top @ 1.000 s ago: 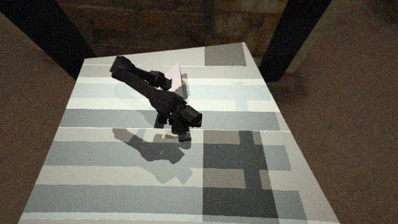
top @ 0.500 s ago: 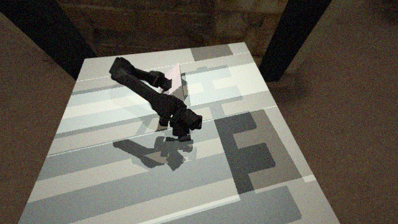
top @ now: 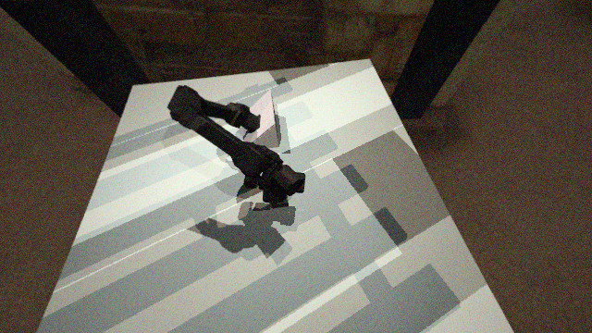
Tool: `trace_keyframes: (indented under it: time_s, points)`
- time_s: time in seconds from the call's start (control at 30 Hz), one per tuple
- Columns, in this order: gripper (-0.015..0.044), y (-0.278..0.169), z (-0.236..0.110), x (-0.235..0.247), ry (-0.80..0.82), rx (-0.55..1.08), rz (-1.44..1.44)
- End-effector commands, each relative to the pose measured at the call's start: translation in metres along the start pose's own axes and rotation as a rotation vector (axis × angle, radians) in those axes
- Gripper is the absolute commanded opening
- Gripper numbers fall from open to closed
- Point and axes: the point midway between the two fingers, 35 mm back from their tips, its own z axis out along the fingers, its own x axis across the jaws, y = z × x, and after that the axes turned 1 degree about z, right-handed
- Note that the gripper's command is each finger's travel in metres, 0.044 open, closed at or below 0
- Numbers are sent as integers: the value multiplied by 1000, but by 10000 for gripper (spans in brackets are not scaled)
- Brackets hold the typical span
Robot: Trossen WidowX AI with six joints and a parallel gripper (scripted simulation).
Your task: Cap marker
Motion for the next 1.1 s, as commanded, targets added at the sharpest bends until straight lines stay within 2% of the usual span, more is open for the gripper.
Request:
trace_keyframes:
  time_s: [0.0,0.17,0.73,0.83,0.97,1.07]
  points:
    - [0,0,4,-1,-4,-4,-5]
    - [0,0,3,-1,-4,-4,-5]
    - [440,-1,3,0,-2,0,-1]
    - [440,0,-7,0,-1,1,-1]
    - [440,0,-62,1,1,2,-2]
    - [440,-1,-72,0,0,2,-2]
